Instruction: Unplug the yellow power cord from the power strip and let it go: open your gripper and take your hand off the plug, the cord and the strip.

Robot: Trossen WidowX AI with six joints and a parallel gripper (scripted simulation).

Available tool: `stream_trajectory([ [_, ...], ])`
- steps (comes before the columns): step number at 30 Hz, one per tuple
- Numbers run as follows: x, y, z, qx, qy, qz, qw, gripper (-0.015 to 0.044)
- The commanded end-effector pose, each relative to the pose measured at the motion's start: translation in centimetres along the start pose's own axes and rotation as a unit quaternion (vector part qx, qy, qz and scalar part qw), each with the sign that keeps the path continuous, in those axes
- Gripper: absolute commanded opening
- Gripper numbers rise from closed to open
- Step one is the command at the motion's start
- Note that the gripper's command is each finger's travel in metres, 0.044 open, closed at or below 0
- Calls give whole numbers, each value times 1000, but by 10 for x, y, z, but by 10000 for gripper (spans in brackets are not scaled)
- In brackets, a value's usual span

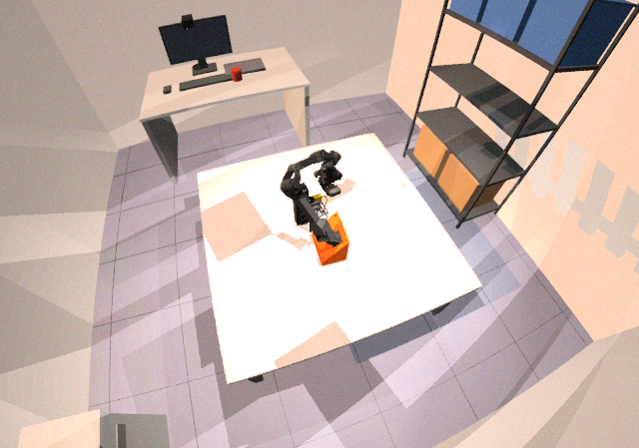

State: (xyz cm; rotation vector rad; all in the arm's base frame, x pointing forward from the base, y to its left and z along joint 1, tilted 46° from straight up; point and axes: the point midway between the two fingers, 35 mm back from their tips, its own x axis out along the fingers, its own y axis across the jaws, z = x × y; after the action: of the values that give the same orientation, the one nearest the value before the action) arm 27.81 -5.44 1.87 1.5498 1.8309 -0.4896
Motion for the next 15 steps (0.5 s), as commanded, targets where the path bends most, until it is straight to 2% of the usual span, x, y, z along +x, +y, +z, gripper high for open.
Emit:
stream_trajectory([
  [1, -1, 0, -1, 1, 0, 2, 1000, 160],
  [15, -12, -1, -4, 16, -5, 18, 1000, 160],
])
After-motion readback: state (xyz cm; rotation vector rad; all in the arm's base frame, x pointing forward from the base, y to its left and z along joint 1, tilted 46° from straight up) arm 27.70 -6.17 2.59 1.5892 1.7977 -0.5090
